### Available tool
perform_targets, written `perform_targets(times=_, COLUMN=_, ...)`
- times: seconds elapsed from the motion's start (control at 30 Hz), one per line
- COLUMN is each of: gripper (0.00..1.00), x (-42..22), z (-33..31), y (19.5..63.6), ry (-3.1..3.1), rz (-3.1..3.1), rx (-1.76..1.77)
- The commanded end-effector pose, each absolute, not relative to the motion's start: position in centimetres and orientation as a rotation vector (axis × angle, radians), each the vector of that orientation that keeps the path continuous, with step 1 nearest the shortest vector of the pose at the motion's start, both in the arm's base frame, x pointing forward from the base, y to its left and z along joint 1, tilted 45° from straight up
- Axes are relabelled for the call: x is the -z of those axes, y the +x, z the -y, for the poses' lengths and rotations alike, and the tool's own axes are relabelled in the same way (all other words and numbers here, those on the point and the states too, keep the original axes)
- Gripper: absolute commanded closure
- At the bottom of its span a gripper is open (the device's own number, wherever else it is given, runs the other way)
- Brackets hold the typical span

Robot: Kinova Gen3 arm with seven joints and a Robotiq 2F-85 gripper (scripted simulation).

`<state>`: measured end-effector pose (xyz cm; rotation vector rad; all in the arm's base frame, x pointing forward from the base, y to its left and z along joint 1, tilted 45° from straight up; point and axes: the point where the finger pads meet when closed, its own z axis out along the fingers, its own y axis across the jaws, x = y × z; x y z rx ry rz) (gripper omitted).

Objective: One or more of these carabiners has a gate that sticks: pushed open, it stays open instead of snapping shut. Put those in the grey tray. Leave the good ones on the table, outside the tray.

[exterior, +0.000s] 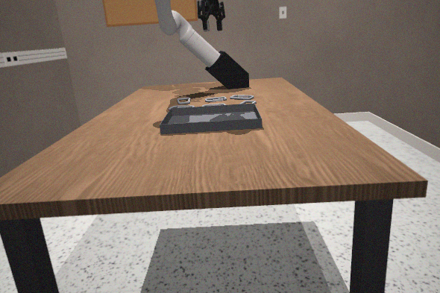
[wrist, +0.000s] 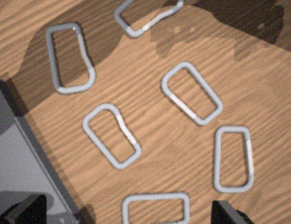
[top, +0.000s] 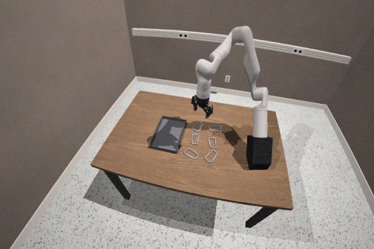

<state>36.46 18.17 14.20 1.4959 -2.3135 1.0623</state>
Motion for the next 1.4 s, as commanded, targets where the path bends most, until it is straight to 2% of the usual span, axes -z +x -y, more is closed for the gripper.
perform_targets(times=0.0, gripper=0.00, x=-12.3, z=-17.2, y=35.6, ry=1.496, rz=2.283, rx=-1.076)
perform_targets(times=0.27, gripper=0.00, x=-12.3, z=-17.2, y=35.6, ry=1.496, rz=2.283, rx=-1.076)
perform_targets(times=0.3, gripper=0.00, x=-6.9, z=-15.8, y=33.7, ry=1.498, rz=2.288, rx=-1.074)
perform_targets(times=0.83, gripper=0.00, x=-6.9, z=-15.8, y=33.7, ry=1.498, rz=2.288, rx=-1.074)
perform_targets(times=0.87, gripper=0.00, x=-1.6, z=-14.4, y=31.7, ry=1.500, rz=2.289, rx=-1.073)
perform_targets(times=1.37, gripper=0.00, x=-1.6, z=-14.4, y=31.7, ry=1.500, rz=2.289, rx=-1.073)
